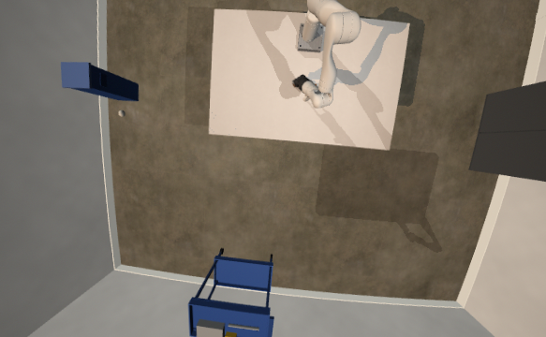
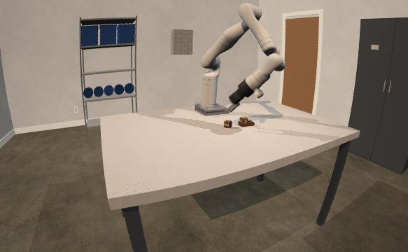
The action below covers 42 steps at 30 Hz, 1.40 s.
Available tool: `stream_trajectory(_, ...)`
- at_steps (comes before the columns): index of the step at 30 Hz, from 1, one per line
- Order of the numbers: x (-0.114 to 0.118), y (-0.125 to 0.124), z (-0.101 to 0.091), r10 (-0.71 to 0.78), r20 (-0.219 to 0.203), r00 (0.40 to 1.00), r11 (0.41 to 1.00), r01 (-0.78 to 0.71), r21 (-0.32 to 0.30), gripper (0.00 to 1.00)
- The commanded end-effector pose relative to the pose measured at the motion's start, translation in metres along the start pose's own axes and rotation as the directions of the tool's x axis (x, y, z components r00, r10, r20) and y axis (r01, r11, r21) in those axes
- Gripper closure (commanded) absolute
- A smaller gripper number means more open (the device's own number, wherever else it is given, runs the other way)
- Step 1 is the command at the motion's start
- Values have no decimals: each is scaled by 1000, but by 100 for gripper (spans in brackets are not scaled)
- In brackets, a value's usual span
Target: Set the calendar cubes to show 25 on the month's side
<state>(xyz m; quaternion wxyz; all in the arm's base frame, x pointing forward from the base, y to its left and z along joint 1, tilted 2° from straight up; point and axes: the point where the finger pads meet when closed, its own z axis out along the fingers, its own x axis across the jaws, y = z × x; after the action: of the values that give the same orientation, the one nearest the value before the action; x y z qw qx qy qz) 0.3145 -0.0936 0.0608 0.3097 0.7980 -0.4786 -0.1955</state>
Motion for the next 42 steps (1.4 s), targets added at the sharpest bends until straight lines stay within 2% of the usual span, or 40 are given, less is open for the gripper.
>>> stream_trajectory(1,0,-1,0,0,0,1000,1000,0,0,10)
stream_trajectory(13,0,-8,8,0,0,1000,1000,0,0,10)
stream_trajectory(42,0,-42,42,0,0,1000,1000,0,0,10)
